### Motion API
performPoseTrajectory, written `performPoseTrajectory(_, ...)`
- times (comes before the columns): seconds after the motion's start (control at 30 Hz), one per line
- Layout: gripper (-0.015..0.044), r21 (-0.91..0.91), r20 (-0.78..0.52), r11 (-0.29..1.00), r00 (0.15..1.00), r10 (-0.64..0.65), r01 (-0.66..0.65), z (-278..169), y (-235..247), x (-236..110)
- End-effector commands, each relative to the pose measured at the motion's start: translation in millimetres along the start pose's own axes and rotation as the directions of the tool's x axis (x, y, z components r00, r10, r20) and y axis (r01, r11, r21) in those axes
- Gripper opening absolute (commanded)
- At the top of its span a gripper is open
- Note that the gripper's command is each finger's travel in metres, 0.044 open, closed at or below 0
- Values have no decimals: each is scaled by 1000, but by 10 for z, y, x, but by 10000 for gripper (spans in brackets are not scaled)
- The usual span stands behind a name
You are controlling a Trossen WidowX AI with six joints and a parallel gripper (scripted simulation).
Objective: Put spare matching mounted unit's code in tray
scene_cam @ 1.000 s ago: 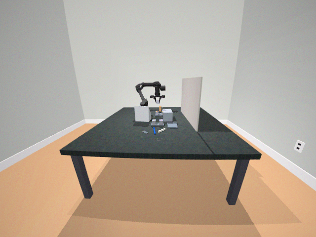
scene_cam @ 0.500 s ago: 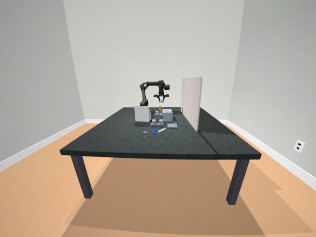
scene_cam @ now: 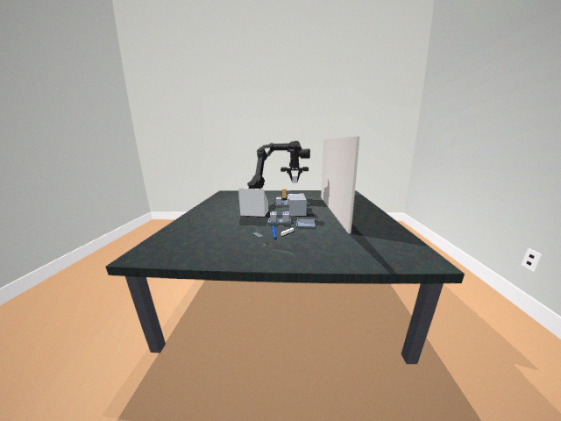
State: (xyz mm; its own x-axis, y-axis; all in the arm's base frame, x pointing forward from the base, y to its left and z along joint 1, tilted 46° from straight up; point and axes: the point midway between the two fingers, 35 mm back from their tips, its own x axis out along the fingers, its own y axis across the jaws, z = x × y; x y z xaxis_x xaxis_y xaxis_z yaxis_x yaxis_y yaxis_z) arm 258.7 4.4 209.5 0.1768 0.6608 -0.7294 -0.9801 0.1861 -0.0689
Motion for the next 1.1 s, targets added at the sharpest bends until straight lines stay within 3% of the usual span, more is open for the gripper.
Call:
performPoseTrajectory(0.0, 0, -1, -10, 1000, 1000, -5, 5, -175, -168, -27)
performPoseTrajectory(1.07, 0, 45, -7, 999, 1000, -2, 3, -1809, -867, -12)
